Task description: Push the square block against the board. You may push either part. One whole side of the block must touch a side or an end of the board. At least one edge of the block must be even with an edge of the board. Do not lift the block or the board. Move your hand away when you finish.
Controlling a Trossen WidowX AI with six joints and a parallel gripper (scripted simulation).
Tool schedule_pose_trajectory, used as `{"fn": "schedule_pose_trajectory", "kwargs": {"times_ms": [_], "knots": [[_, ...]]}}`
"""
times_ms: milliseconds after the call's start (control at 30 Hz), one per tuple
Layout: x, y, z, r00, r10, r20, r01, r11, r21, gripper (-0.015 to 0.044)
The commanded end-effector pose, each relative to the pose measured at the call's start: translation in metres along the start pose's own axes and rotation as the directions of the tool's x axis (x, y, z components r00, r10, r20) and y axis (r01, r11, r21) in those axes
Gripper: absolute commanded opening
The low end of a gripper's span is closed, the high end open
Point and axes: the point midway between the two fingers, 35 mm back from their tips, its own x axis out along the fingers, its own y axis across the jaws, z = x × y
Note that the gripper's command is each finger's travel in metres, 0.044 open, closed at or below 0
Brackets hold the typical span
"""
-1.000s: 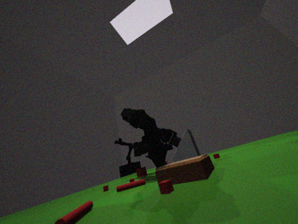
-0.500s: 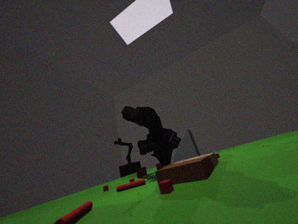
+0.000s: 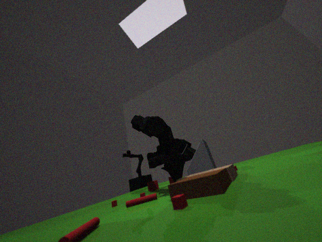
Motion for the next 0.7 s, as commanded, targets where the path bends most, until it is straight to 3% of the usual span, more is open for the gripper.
{"fn": "schedule_pose_trajectory", "kwargs": {"times_ms": [0,667], "knots": [[0.000,-0.001,0.007,1.000,0.000,-0.001,0.000,1.000,-0.004,0.0000],[0.000,-0.003,0.038,1.000,0.001,0.003,-0.001,1.000,-0.004,0.0000]]}}
